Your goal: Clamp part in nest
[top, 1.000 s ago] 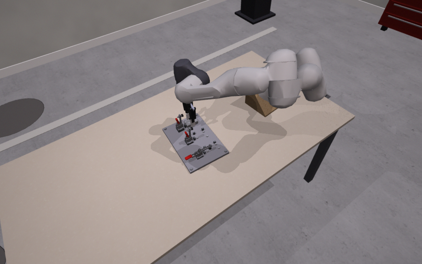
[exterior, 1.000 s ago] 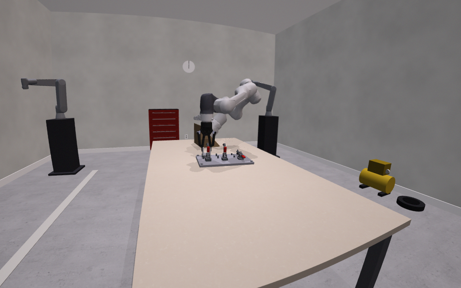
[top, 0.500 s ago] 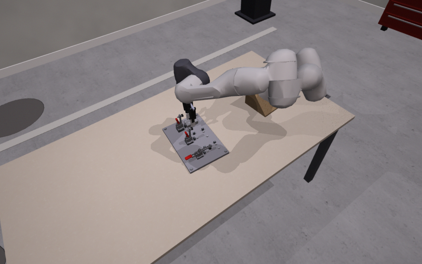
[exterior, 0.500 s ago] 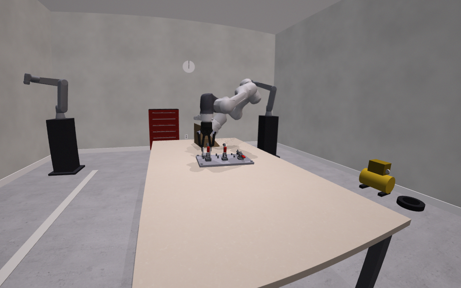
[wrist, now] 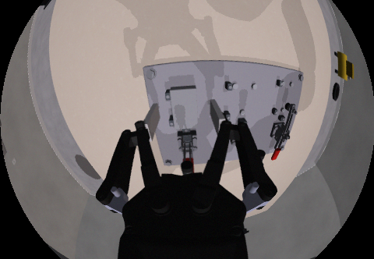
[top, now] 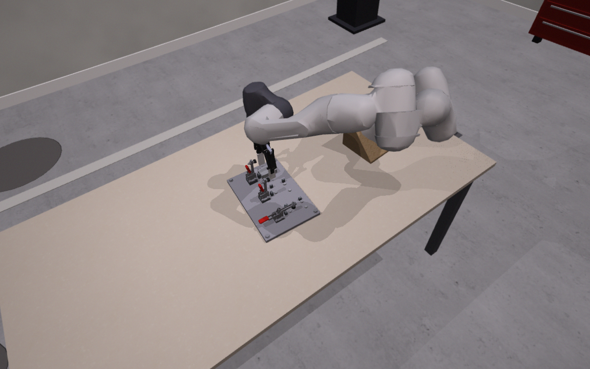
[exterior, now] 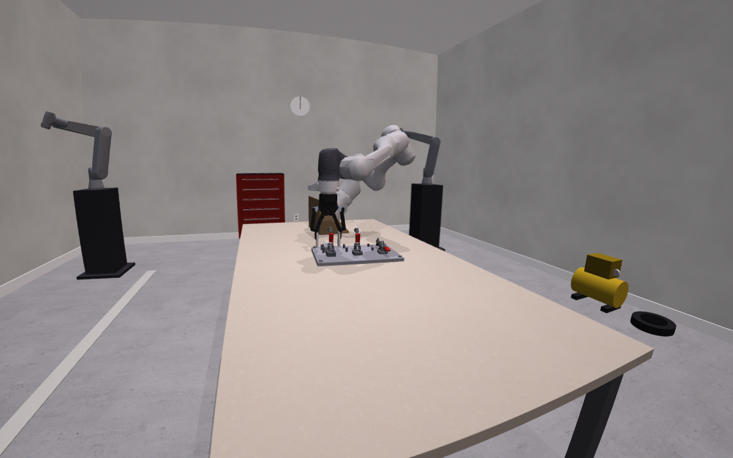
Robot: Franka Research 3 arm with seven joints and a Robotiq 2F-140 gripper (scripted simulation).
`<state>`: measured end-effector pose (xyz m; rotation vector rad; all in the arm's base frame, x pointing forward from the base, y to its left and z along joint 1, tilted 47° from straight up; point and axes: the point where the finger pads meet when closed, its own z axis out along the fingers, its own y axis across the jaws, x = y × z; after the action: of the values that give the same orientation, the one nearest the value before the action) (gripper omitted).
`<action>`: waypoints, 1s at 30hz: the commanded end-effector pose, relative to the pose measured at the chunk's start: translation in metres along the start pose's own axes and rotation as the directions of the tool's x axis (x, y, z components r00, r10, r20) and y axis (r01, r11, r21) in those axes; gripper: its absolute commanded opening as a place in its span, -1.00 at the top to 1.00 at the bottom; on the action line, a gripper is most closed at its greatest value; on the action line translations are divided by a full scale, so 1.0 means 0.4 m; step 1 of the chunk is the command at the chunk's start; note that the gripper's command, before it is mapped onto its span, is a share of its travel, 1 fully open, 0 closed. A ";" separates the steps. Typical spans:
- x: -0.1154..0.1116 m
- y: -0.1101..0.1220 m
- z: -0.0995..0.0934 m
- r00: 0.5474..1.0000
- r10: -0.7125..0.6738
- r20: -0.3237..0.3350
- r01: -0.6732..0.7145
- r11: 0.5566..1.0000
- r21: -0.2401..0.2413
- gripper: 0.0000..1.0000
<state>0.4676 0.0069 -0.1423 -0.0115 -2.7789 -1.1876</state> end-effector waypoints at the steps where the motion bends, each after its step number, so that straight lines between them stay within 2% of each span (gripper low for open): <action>1: -0.001 0.000 -0.004 1.000 0.005 0.003 -0.005 1.000 -0.001 -0.16; 30: -0.001 0.000 -0.016 1.000 0.005 0.003 -0.005 1.000 -0.001 -0.16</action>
<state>0.4681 0.0056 -0.1412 -0.0119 -2.7804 -1.1870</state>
